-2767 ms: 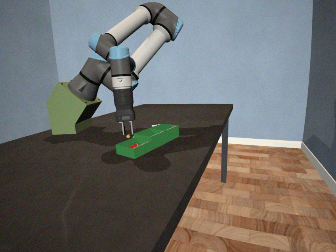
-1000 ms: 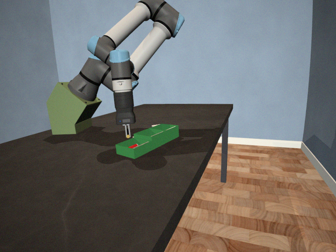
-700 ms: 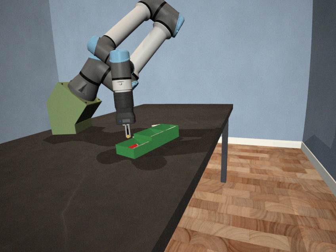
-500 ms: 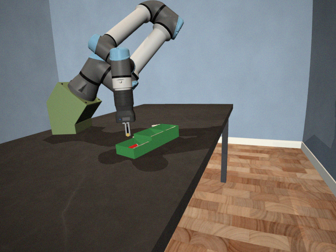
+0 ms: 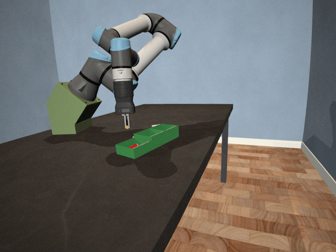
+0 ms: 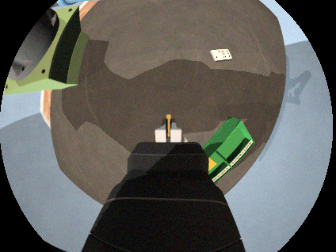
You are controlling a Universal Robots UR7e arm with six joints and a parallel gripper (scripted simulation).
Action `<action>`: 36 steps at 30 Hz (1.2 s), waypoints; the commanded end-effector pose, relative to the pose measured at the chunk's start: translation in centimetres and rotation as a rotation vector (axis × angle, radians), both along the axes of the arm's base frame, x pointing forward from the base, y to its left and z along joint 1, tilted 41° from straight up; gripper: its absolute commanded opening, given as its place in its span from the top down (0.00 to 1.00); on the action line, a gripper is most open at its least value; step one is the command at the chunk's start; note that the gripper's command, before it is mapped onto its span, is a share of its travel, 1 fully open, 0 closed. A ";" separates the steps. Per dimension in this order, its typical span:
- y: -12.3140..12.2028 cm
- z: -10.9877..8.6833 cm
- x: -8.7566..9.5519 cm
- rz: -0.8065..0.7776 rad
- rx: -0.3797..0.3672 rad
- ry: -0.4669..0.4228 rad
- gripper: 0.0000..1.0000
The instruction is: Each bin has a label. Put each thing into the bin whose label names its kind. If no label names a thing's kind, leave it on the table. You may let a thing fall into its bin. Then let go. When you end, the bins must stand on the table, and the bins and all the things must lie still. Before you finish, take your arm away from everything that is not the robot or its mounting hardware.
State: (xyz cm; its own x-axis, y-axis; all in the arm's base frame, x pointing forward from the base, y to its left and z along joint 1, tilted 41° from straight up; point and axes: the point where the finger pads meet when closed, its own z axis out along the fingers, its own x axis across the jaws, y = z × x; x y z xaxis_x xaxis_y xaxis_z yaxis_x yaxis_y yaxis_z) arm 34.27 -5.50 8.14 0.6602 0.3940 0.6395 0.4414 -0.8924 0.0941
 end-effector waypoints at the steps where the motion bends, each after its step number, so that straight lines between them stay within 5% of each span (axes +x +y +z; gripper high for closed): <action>1: -0.1 1.3 -1.5 0.005 0.010 -0.015 1.00; 25: -0.1 1.3 -1.4 0.005 0.010 -0.015 1.00; 36: -0.2 2.8 -1.1 0.005 0.010 -0.015 1.00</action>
State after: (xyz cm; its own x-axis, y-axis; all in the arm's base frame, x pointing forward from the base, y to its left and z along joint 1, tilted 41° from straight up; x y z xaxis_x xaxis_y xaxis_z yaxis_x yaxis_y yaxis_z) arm 32.40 -5.79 10.12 0.6497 0.3907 0.6521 0.4445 -0.8911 0.0910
